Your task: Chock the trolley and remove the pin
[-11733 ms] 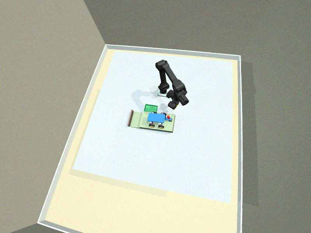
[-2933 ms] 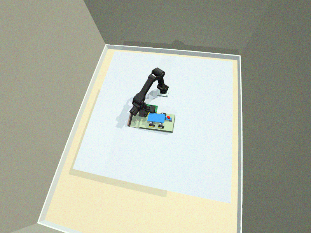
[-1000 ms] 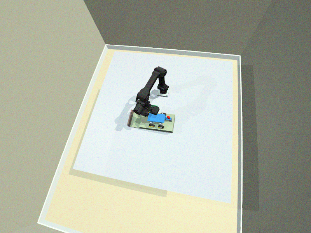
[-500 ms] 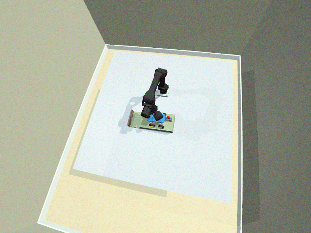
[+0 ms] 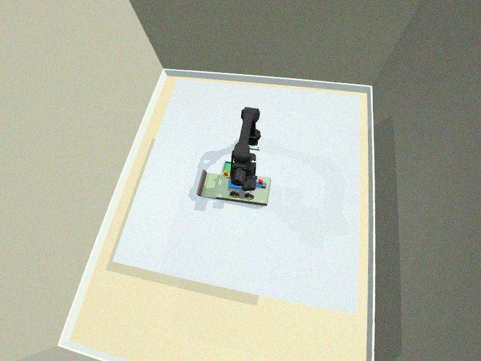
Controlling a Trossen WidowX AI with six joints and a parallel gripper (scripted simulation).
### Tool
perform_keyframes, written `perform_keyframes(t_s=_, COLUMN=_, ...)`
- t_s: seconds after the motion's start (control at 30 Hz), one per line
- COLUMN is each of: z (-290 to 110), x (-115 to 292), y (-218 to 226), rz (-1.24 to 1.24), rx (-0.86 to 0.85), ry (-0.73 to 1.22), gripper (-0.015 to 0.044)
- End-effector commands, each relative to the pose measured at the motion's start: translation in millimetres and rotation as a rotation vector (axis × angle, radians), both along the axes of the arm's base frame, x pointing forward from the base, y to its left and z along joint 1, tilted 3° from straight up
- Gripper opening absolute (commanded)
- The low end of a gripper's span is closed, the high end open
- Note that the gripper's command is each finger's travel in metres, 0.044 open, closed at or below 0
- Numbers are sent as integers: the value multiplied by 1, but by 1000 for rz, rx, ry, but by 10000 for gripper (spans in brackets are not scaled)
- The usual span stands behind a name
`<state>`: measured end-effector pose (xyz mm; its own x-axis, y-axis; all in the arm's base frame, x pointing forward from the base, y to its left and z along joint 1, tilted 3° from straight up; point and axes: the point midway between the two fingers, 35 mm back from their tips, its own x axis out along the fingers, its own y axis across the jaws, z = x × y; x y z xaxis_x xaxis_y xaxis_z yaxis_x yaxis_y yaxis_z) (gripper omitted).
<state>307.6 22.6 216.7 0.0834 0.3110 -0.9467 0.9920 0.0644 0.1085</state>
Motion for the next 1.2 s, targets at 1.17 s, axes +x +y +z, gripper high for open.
perform_keyframes(t_s=1.17, z=-27, x=2, y=28, rz=-149, rx=39, ry=72, gripper=190)
